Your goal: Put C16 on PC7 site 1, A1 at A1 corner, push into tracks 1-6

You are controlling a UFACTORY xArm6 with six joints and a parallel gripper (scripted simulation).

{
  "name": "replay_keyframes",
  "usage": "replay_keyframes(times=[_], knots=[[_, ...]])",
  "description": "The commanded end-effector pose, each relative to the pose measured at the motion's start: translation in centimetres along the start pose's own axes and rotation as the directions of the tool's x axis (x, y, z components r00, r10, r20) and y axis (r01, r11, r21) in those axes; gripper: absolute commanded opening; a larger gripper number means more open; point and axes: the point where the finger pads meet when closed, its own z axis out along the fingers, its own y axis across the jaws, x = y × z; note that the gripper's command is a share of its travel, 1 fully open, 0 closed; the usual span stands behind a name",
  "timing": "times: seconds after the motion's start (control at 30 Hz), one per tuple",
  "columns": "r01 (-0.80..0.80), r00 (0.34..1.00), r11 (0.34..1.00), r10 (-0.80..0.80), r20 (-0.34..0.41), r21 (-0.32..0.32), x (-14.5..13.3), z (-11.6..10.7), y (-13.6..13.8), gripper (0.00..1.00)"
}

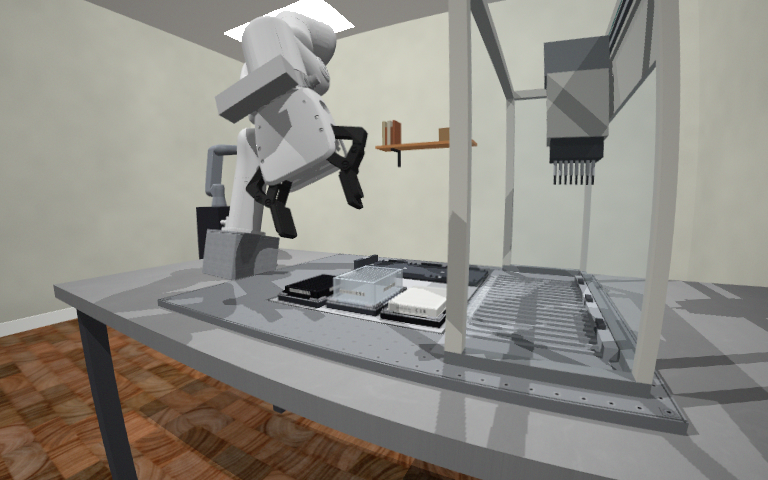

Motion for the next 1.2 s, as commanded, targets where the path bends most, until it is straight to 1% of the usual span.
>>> replay_keyframes(times=[0.0,0.53,0.67,0.77,0.83,0.9,1.0,1.1,1.17], knots=[[0.001,1.000,1.000,-0.001,-0.004,0.004,0.2,-0.2,-0.2,1.00],[0.001,1.000,1.000,-0.001,-0.004,0.004,0.2,-0.2,-0.2,1.00],[0.133,0.991,0.991,-0.133,0.015,0.000,-1.3,0.1,-1.6,1.00],[0.230,0.973,0.973,-0.230,0.029,-0.001,-1.4,0.1,-1.7,1.00],[0.294,0.955,0.956,-0.293,0.039,-0.001,-2.2,0.4,-2.3,1.00],[0.351,0.935,0.937,-0.350,0.049,0.000,-2.3,0.4,-2.4,1.00],[0.441,0.895,0.897,-0.440,0.065,0.004,-3.2,0.6,-2.9,1.00],[0.459,0.886,0.889,-0.458,0.068,0.004,-3.2,0.6,-2.9,1.00],[0.516,0.854,0.857,-0.515,0.078,0.009,-4.0,0.8,-3.5,1.00]])
